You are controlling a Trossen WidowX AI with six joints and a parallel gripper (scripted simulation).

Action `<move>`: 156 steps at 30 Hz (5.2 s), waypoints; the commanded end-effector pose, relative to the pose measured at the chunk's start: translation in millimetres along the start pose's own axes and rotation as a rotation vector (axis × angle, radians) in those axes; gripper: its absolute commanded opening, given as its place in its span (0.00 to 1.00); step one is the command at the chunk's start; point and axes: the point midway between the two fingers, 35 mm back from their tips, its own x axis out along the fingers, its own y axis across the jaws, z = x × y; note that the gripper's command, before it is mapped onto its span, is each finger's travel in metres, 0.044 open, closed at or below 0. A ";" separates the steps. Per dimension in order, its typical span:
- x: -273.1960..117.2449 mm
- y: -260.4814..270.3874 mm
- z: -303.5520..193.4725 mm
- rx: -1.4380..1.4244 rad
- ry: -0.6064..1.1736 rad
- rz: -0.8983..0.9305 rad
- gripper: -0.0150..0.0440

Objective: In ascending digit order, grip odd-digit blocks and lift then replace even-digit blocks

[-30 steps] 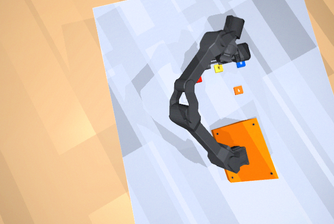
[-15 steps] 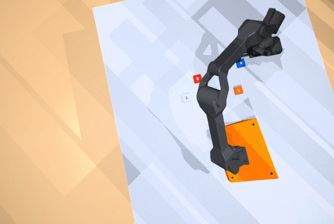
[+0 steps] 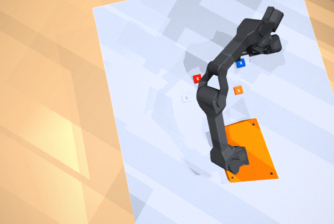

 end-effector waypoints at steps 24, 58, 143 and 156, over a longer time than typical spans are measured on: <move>4.2 47.6 -125.1 0.003 0.010 -0.001 0.93; 117.7 49.5 -127.1 0.003 0.010 0.005 0.93; -3.1 117.1 -68.9 0.007 0.004 -0.015 0.46; 25.3 191.1 -37.3 0.002 0.008 0.004 0.59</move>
